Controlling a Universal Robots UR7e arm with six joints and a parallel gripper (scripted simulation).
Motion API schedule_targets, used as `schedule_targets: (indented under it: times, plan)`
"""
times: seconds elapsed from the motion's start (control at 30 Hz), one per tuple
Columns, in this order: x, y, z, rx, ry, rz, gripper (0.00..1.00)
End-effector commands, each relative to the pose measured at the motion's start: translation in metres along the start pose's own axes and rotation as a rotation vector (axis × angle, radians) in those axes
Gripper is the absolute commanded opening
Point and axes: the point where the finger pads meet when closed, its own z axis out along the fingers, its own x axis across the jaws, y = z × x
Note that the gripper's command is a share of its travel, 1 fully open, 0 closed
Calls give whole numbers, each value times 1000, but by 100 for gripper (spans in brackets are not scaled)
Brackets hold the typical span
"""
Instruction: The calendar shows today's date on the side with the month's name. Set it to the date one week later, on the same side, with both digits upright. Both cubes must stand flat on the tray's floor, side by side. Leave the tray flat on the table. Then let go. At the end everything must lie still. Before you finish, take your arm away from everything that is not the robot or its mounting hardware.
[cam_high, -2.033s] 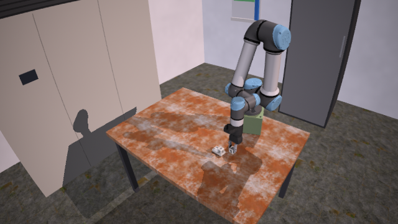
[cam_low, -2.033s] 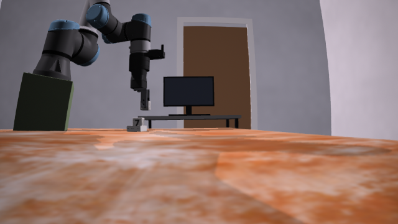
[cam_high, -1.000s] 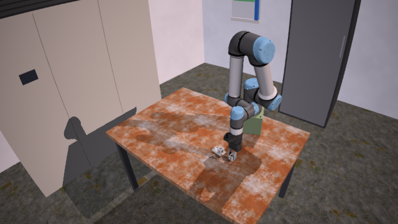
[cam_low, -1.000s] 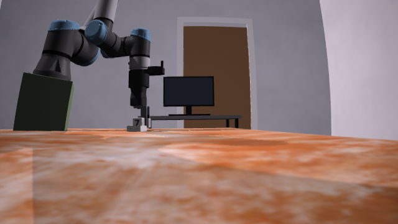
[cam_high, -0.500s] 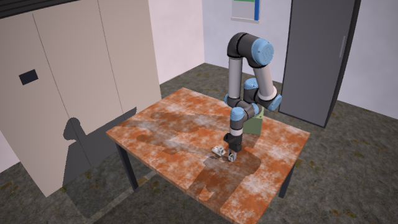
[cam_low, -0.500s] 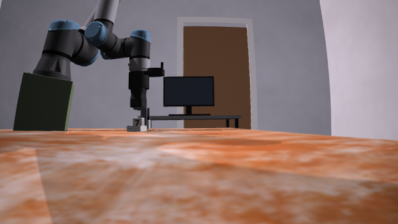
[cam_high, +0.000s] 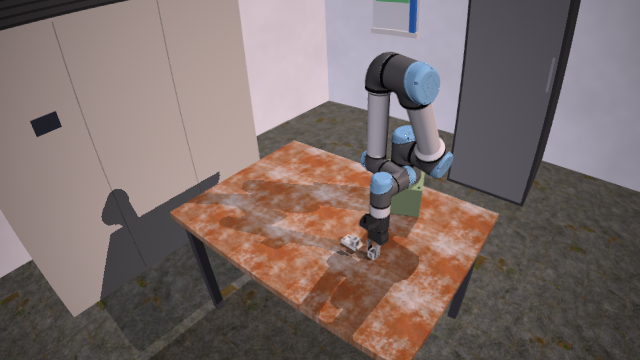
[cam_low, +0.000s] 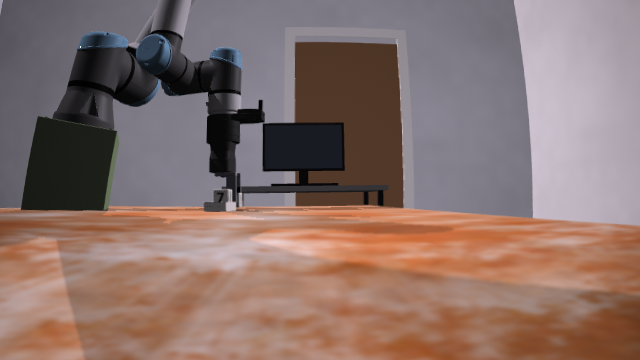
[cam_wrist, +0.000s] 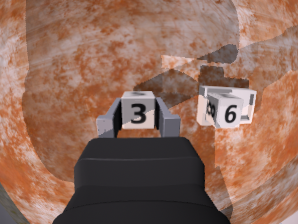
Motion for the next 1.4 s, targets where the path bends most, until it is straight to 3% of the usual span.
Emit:
schedule_targets:
  times: [0.0,1.37]
  plan:
    - [0,0,0,1,0,0,60]
    - [0,0,4,1,0,0,60]
